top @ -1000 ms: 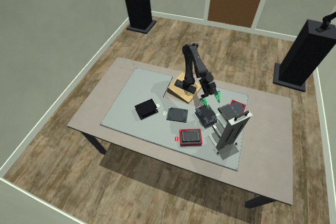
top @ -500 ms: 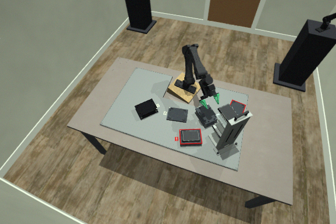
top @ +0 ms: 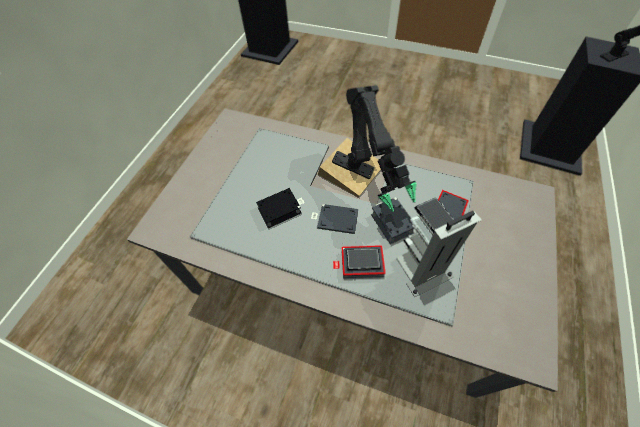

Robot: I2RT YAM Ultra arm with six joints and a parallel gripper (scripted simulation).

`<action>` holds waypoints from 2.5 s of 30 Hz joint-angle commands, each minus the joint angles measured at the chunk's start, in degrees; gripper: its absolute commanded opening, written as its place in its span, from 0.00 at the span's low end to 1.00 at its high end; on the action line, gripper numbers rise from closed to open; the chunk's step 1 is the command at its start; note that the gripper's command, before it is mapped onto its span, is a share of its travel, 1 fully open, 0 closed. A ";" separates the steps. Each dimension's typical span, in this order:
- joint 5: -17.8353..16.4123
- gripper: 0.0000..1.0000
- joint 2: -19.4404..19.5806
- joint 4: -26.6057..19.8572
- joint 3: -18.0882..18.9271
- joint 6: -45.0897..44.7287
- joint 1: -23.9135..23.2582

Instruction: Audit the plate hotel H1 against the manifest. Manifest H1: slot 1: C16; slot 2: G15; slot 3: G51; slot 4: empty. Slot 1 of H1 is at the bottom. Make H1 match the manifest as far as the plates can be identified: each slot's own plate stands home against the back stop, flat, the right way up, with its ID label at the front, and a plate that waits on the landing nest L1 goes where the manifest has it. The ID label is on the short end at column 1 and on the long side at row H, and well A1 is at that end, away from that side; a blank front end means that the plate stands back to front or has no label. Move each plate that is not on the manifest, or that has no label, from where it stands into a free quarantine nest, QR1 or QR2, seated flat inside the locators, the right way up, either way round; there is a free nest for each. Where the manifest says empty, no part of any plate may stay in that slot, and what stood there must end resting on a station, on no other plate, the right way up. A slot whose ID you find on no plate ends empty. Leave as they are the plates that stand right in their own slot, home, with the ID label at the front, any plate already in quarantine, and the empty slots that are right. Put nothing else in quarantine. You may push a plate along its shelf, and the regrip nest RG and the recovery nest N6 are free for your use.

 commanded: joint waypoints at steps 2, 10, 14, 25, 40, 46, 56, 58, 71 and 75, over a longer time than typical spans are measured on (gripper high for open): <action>0.73 1.00 0.66 4.35 -1.49 0.36 0.84; 1.30 1.00 1.79 7.90 -3.97 0.57 1.45; 1.50 1.00 2.02 9.30 -5.12 0.64 1.67; 1.87 1.00 0.96 11.76 -4.50 0.68 1.71; 1.80 1.00 1.11 11.86 -4.48 0.68 1.72; 1.80 1.00 1.12 11.86 -4.48 0.68 1.72; 1.80 1.00 1.12 11.86 -4.48 0.68 1.72; 1.80 1.00 1.12 11.86 -4.48 0.68 1.72; 2.15 1.00 6.08 13.28 -2.63 0.83 2.32; 2.30 1.00 7.95 14.08 -1.55 0.88 2.48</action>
